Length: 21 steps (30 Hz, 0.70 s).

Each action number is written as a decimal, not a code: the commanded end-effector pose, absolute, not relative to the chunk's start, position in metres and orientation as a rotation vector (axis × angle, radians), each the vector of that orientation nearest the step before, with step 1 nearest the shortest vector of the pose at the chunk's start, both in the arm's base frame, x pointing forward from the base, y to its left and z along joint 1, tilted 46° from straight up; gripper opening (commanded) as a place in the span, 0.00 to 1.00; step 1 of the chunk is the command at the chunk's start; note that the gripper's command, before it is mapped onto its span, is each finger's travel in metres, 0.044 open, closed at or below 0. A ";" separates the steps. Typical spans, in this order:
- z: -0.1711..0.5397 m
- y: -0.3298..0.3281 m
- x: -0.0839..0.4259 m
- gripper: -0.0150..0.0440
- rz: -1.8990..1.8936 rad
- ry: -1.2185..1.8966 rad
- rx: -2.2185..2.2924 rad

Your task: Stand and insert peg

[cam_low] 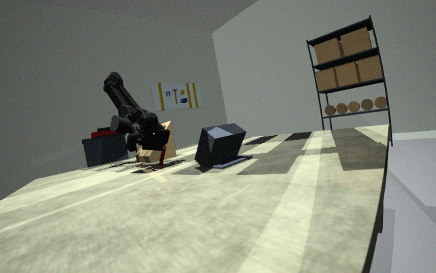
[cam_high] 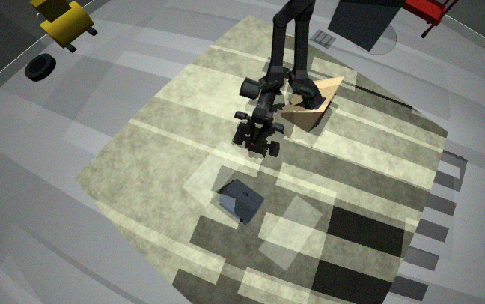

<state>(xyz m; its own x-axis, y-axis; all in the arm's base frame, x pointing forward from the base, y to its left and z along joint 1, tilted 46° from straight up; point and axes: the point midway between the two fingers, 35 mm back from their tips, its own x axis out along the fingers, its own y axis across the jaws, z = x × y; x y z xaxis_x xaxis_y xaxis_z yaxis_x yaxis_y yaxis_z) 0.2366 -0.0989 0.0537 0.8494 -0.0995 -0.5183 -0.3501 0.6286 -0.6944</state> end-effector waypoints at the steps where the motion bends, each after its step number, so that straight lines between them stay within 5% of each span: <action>1: 0.054 -0.099 0.234 0.34 0.170 0.522 -0.890; 21: 0.055 -0.103 0.221 0.34 0.246 0.362 -0.866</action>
